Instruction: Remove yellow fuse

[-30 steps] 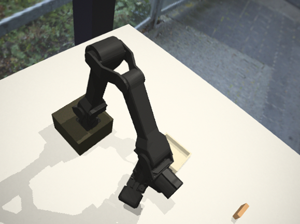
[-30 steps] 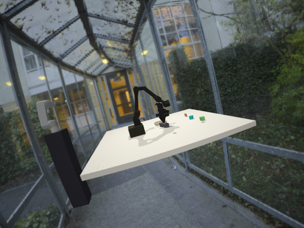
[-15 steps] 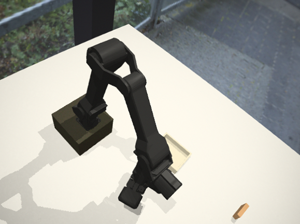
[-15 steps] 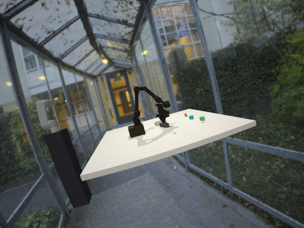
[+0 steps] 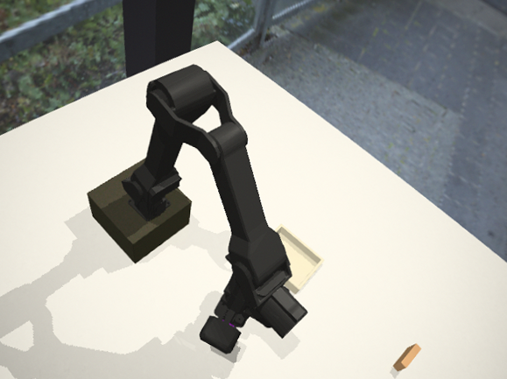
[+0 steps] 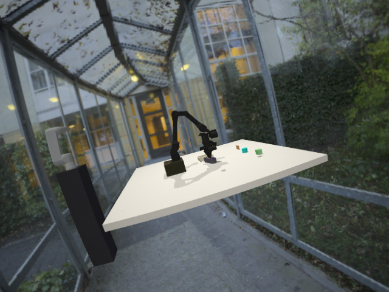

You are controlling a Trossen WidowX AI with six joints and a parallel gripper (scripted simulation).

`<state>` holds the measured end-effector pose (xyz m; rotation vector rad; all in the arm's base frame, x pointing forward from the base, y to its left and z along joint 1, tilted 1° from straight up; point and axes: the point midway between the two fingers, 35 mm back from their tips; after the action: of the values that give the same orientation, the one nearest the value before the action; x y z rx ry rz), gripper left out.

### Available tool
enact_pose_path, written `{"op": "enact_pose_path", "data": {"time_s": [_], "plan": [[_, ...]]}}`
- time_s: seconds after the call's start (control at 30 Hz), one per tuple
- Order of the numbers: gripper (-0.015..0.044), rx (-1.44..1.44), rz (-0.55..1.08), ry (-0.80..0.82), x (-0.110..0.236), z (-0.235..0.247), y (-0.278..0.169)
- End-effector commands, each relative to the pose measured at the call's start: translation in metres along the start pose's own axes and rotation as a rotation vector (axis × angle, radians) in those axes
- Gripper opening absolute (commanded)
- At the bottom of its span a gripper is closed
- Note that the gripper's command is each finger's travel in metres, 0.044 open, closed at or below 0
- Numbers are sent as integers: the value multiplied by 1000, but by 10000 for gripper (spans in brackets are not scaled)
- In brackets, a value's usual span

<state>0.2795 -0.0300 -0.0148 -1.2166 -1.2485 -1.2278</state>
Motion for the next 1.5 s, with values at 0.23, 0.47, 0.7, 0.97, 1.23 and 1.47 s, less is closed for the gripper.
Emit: {"op": "enact_pose_path", "data": {"time_s": [0.23,0.47,0.7,0.97,1.23,1.47], "plan": [[0,0,0,0,3,0,0],[0,0,-1,1,7,0,1],[0,0,-1,1,10,0,1],[0,0,-1,2,14,0,1],[0,-1,-1,2,18,0,1],[0,-1,-1,3,22,0,1]]}}
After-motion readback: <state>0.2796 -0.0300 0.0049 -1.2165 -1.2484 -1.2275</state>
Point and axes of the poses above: the point midway between the two fingers, 35 mm back from their tips, its own x axis back along the fingers, its own z axis across the jaws, y = z × x, and after that the axes turned 15 degrees about -x, right-handed
